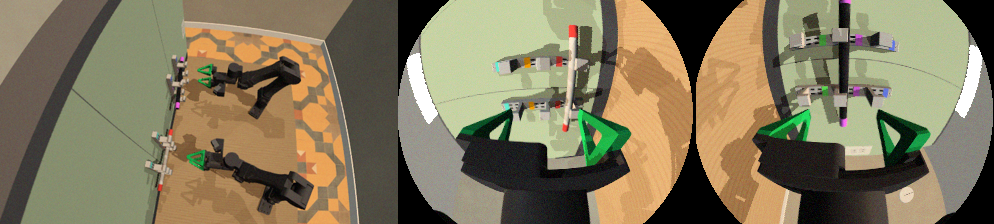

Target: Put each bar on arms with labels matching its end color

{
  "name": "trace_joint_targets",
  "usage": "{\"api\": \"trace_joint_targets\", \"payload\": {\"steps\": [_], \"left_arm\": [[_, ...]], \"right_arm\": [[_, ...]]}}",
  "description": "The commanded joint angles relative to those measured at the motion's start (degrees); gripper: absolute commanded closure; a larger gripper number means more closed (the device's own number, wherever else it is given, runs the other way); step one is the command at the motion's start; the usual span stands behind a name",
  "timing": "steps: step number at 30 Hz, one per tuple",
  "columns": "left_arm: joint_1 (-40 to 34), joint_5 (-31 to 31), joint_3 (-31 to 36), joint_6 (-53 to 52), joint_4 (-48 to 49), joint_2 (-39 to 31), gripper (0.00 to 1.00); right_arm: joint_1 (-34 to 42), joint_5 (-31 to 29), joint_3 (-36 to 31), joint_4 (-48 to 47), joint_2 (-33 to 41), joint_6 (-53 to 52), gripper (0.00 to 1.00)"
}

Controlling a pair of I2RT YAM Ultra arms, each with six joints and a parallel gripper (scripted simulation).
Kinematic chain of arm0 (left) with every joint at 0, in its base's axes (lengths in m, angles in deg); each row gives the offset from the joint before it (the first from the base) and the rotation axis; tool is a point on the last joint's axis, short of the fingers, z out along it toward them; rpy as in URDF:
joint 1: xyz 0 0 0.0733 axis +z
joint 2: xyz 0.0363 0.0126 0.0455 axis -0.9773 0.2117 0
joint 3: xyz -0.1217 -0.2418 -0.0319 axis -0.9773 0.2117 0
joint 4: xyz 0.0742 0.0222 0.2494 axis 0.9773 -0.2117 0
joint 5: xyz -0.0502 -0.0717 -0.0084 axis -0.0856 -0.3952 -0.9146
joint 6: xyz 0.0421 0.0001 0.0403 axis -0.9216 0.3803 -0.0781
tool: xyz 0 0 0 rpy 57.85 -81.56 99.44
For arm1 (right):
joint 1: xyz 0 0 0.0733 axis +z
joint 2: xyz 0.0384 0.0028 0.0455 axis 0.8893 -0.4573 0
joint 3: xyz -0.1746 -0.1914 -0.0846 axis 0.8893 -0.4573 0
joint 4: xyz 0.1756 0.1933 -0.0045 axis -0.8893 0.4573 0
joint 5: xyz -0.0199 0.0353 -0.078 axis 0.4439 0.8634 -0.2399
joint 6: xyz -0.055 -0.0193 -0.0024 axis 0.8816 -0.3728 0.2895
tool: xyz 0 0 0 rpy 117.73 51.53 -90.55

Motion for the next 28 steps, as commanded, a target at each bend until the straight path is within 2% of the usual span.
{"api": "trace_joint_targets", "payload": {"steps": [1,28], "left_arm": [[0.5,-0.4,0.3,0.5,1.1,-1.7,0.00],[0.5,-0.4,0.3,0.5,1.1,-1.7,0.00]], "right_arm": [[1.8,-2.4,-0.6,0.9,2.2,-0.3,0.00],[13.9,-14.6,-2.1,3.3,6.0,-0.3,0.00]]}}
